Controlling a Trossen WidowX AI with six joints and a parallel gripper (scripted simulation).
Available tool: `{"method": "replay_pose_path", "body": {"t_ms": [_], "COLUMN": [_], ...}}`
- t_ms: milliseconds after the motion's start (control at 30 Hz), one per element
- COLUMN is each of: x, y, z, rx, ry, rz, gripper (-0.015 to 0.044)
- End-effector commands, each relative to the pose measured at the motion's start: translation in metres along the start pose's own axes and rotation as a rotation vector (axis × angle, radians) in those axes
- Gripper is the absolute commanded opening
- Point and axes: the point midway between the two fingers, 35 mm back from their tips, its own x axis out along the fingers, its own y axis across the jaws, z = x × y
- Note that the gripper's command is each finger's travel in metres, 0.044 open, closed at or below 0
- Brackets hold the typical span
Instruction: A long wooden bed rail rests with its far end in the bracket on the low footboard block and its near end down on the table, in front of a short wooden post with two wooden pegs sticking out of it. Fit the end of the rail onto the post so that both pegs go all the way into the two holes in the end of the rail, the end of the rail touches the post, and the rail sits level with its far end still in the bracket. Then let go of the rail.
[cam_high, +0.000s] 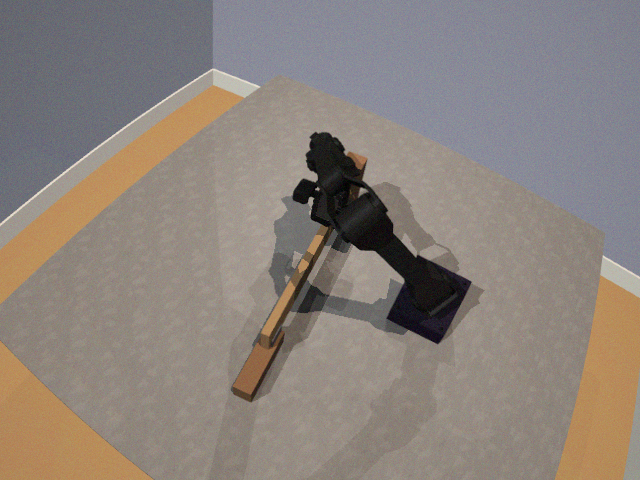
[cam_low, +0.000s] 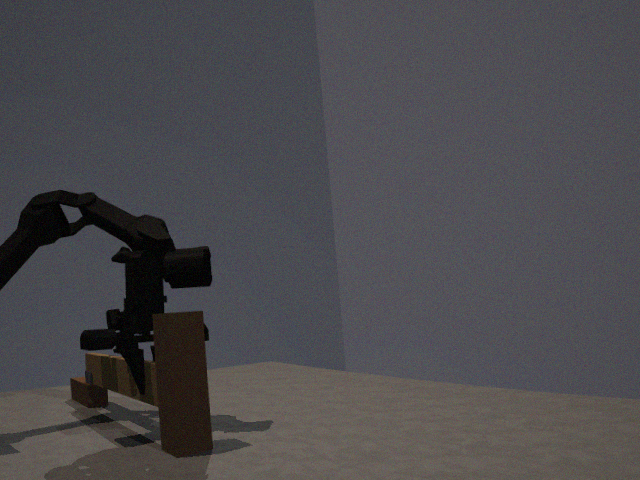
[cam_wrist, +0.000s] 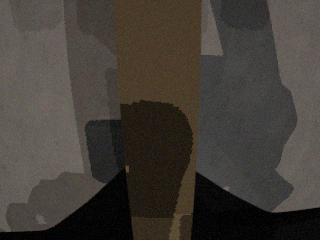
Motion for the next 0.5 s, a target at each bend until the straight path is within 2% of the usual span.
{"method": "replay_pose_path", "body": {"t_ms": [0, 467], "x": [-0.0033, -0.0028], "y": [-0.0023, -0.0024], "z": [-0.0037, -0.0079], "rx": [-0.003, -0.003], "ry": [0.004, 0.005], "rz": [-0.01, -0.01], "gripper": [0.0, 0.0]}}
